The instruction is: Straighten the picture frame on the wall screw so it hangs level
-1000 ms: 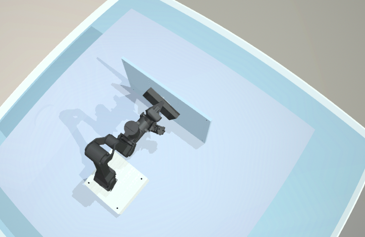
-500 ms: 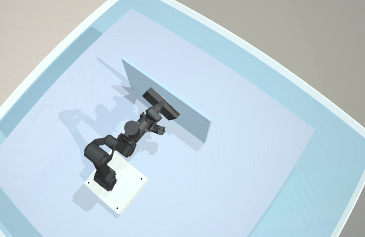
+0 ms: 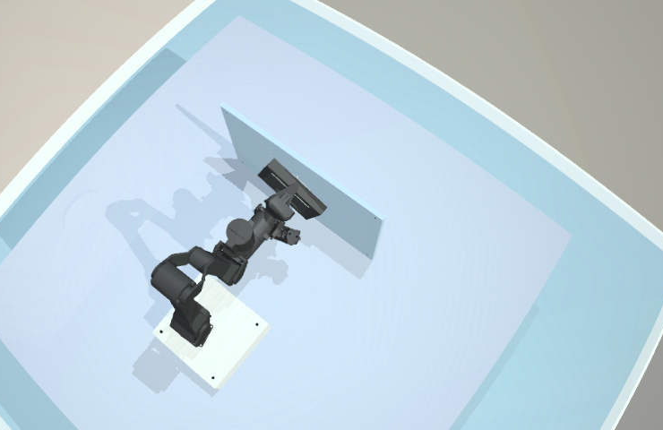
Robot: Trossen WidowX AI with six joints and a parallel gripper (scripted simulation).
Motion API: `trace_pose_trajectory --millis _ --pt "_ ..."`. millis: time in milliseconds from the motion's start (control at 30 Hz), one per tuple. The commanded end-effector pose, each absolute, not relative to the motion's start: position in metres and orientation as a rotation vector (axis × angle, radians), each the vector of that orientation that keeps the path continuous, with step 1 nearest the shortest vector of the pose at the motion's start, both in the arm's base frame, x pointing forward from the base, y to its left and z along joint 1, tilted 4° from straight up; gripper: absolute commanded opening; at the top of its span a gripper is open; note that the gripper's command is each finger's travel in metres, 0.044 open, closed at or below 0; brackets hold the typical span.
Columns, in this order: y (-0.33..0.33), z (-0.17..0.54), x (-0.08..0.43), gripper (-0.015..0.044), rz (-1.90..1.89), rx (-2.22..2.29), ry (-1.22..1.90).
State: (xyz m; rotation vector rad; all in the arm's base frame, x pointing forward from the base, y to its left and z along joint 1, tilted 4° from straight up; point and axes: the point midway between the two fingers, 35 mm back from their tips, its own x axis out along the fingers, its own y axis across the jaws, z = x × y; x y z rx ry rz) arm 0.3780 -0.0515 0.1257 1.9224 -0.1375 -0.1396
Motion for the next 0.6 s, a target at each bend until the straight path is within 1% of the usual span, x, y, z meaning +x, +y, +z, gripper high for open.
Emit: trace_pose_trajectory --millis 0,567 --pt "-0.0529 0.1297 0.3780 0.0000 -0.133 1.922 -0.146" --pt "-0.0545 0.1338 0.3779 0.0000 -0.133 1.922 -0.146"
